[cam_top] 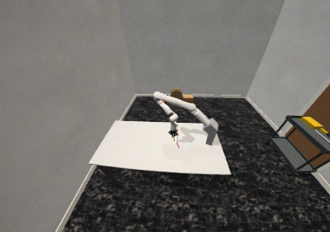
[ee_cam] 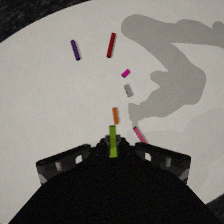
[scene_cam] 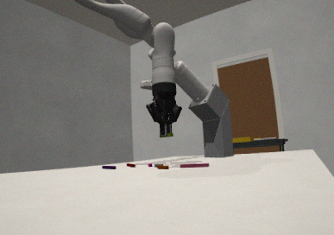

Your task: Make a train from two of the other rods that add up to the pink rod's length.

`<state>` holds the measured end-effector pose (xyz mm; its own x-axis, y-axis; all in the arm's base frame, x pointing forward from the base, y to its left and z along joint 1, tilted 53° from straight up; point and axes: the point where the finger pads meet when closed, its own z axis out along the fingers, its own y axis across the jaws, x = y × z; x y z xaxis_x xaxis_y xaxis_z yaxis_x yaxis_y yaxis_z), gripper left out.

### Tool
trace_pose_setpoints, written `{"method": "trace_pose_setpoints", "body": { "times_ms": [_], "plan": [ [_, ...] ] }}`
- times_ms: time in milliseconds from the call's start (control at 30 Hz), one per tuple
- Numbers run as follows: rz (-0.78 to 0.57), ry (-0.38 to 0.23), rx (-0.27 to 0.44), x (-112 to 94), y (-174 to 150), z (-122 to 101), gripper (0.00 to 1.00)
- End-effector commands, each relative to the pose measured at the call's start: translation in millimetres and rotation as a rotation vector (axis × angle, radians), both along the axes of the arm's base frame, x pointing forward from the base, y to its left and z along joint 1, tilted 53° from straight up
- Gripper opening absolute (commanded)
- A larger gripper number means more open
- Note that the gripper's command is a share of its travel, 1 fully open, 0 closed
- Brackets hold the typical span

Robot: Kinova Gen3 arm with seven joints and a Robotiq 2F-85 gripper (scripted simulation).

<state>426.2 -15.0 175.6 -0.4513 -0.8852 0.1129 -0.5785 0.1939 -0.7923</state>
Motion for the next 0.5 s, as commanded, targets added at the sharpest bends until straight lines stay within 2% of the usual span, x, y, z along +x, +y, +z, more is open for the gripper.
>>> {"method": "trace_pose_setpoints", "body": {
  "times_ms": [0, 133, 467],
  "plan": [
    [0.040, 0.030, -0.029, -1.1, 12.8, -8.9, 0.05],
    [0.062, 0.044, -0.056, -1.7, 16.2, -10.6, 0.05],
    [0.065, 0.047, -0.060, -1.8, 16.7, -10.9, 0.05]
  ]
}}
